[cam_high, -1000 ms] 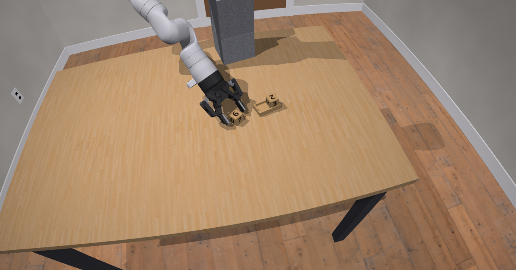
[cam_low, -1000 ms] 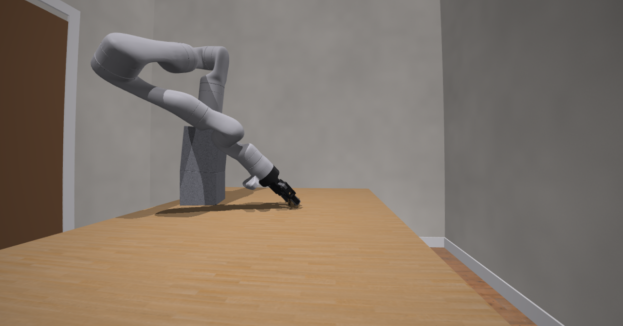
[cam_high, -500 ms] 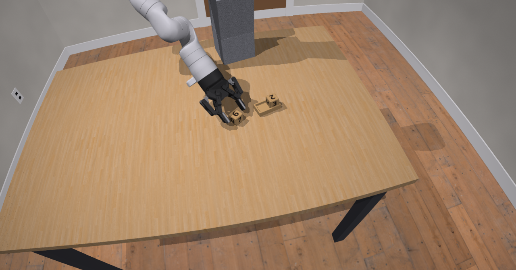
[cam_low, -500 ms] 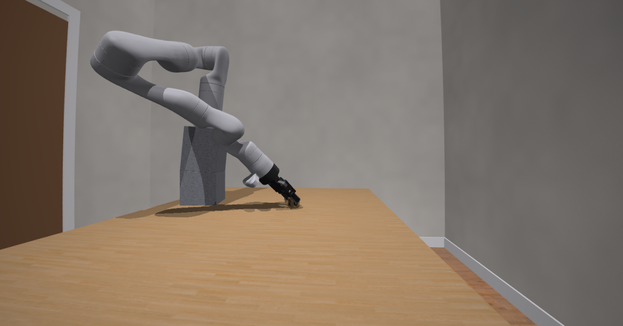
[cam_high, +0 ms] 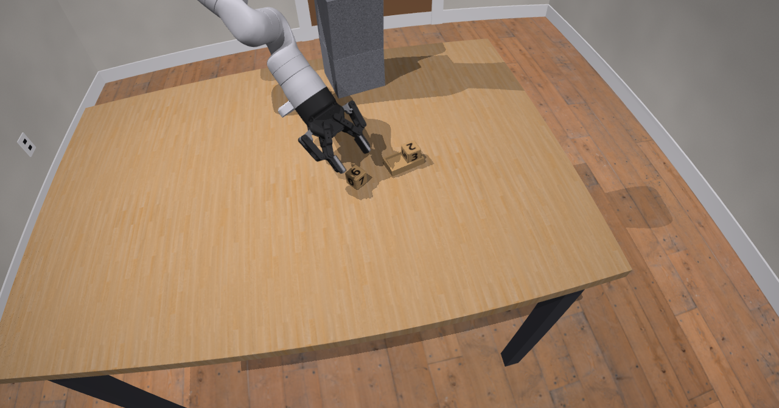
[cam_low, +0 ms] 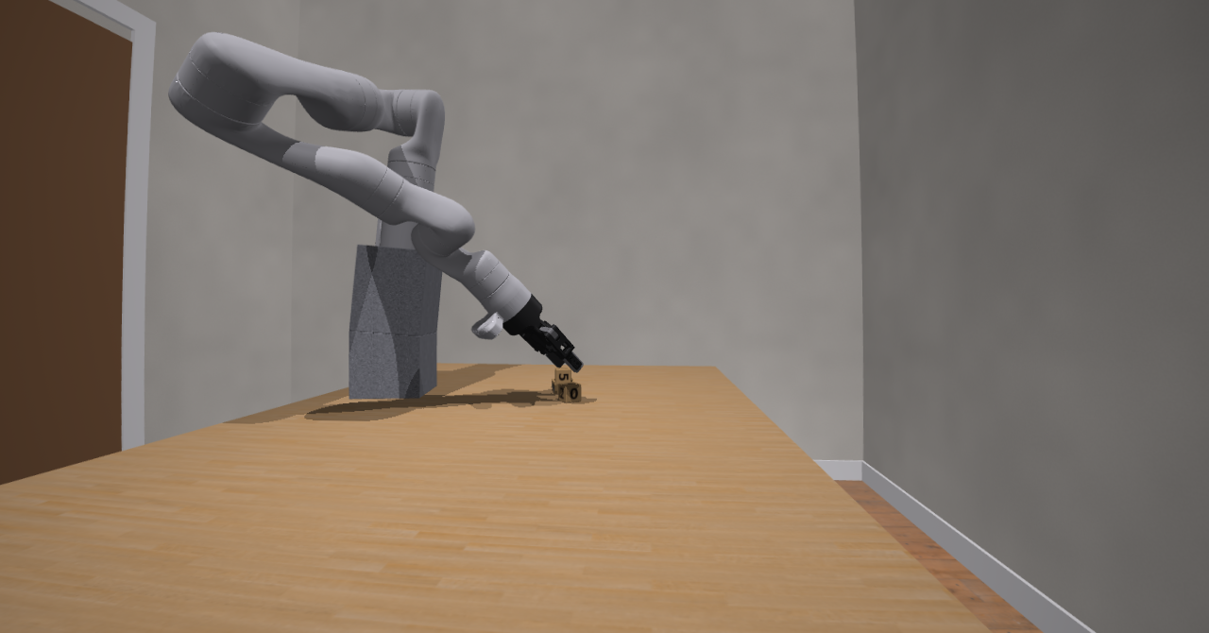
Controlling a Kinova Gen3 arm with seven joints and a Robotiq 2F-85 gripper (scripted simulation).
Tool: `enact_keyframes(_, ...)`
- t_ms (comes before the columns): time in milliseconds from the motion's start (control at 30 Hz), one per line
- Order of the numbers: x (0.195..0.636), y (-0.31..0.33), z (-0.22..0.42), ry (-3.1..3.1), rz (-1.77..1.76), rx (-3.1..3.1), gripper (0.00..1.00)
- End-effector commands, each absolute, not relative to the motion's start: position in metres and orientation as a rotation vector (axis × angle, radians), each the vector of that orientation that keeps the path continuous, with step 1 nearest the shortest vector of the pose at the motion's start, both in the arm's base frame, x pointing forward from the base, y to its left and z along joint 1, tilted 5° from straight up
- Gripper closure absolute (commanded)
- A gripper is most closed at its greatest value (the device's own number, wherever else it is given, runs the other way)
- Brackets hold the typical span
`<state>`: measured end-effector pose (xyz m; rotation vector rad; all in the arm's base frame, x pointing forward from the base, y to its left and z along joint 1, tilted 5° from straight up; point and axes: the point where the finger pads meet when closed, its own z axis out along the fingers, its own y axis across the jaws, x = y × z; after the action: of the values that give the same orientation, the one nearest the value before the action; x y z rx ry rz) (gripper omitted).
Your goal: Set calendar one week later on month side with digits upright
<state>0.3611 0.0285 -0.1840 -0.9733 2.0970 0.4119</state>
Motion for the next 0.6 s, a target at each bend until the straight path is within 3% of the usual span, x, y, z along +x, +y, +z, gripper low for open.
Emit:
enact_keyframes(0,0.361,0.025,-0.174,2.093,0.404,-0.982,0.31)
enact_keyframes(567,0.36,0.025,-0.162,2.095,0.403,-0.983,0.31)
